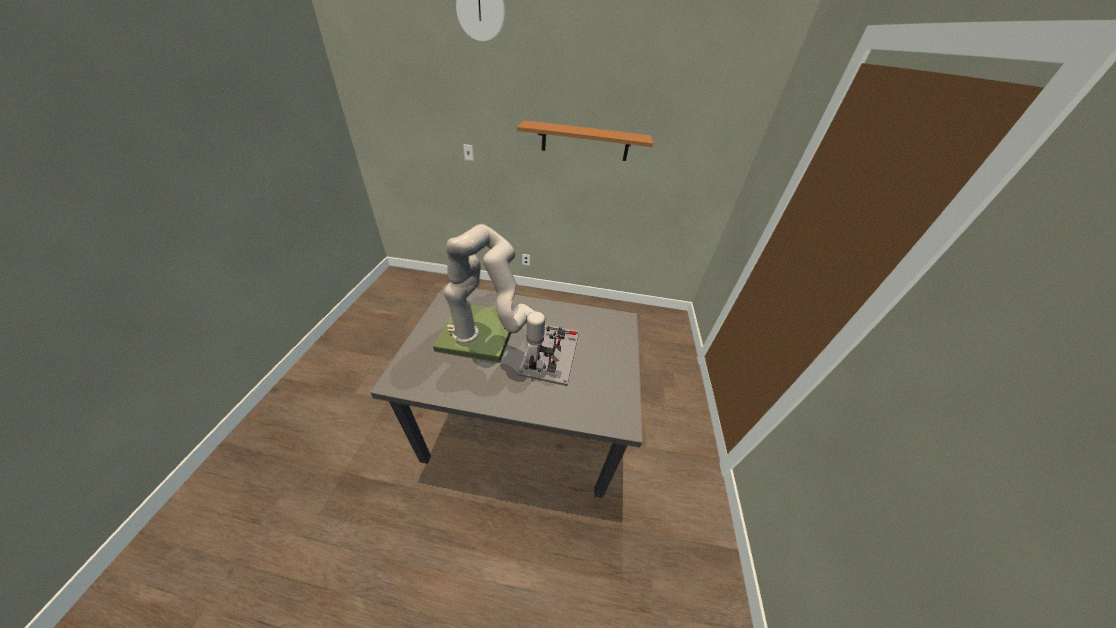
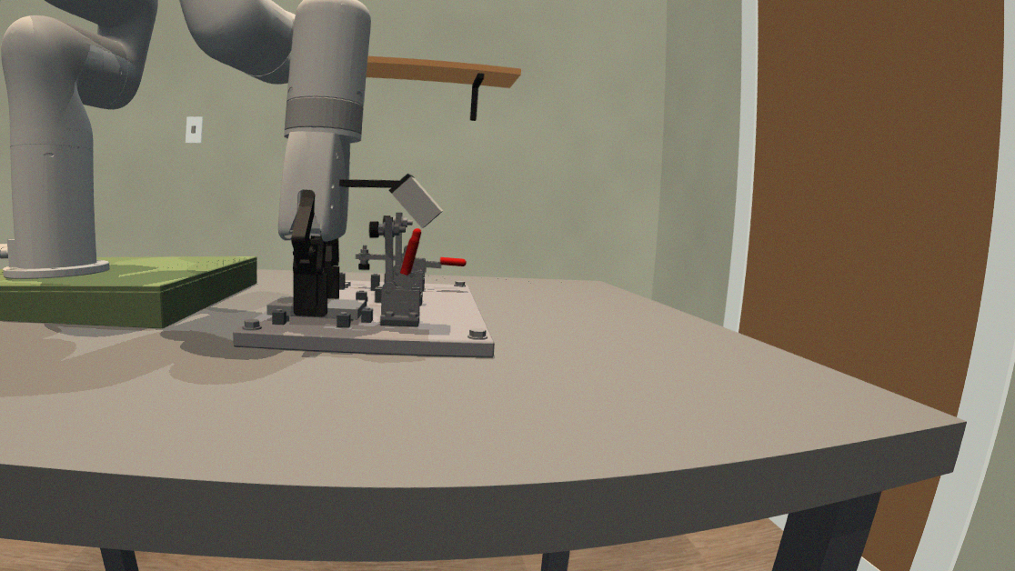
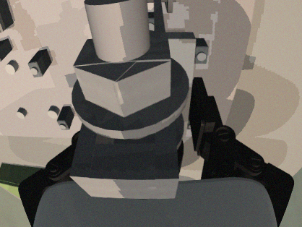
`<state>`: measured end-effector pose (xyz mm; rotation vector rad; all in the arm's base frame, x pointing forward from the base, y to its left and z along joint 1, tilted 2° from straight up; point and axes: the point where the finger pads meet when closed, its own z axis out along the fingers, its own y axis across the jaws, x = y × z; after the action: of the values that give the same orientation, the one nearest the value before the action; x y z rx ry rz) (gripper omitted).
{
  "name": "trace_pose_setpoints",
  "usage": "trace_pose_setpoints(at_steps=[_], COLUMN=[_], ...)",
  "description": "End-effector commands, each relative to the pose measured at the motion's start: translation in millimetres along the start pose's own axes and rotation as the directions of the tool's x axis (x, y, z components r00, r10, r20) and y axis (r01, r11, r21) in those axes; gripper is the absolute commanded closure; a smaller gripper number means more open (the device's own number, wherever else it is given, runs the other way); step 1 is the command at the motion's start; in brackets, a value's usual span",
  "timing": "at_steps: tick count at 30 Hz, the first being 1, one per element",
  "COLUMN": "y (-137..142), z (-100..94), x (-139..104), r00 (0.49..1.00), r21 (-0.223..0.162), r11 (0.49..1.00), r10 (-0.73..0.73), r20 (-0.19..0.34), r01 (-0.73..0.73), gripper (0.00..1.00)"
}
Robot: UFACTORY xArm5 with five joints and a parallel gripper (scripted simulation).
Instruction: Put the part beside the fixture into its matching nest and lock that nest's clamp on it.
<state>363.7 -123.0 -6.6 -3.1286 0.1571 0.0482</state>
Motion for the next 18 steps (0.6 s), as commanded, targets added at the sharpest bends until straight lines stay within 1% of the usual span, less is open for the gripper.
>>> trace_pose_setpoints(at_steps=[1,15,16,18], y=[0.6,0.6,0.6,0.6], z=[-1.0,-1.0,-1.0,-1.0], x=[1.6,1.6,1.6,1.6], r00=[1.000,1.000,1.000,1.000], r21=[-0.001,-0.001,-0.001,-0.001], r11=[1.000,1.000,1.000,1.000], r10=[0.000,0.000,0.000,0.000], r20=[-0.003,-0.003,-0.003,-0.003], r01=[0.000,0.000,0.000,0.000], gripper=[1.00,1.00,0.00,0.00])
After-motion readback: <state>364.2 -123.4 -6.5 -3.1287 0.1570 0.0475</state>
